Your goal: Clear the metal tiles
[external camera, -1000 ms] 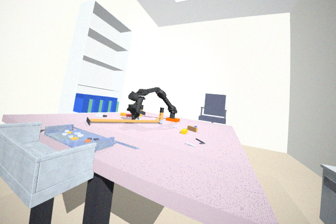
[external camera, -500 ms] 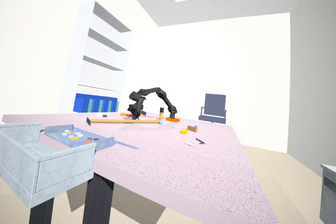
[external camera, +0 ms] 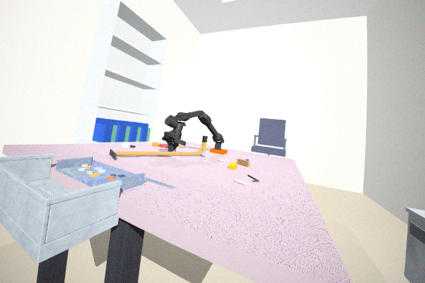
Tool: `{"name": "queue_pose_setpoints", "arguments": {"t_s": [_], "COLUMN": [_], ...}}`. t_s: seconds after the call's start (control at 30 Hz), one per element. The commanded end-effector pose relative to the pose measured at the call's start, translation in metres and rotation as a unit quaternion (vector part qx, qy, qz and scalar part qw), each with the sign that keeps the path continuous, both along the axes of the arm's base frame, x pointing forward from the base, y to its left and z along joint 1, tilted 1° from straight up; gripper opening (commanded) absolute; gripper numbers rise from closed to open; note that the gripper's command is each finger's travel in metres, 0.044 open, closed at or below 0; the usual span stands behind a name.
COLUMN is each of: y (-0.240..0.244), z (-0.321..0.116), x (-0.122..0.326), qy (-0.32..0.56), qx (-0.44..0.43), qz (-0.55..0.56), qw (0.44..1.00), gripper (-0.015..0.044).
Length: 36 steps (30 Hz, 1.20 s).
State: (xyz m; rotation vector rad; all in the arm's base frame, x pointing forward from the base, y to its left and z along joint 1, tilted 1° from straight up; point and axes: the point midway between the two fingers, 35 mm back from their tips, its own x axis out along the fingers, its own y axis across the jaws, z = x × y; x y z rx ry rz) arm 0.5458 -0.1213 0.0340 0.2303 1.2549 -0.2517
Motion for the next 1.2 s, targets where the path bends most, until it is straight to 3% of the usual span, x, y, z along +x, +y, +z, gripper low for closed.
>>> {"name": "queue_pose_setpoints", "arguments": {"t_s": [0.0,1.17], "y": [0.008,0.039], "z": [-0.003,-0.002], "x": [0.003,0.017], "qy": [0.0,-0.015], "qx": [0.001,0.002], "qz": [0.001,0.002], "qw": [1.0,1.0], "gripper": [0.0,0.0]}}
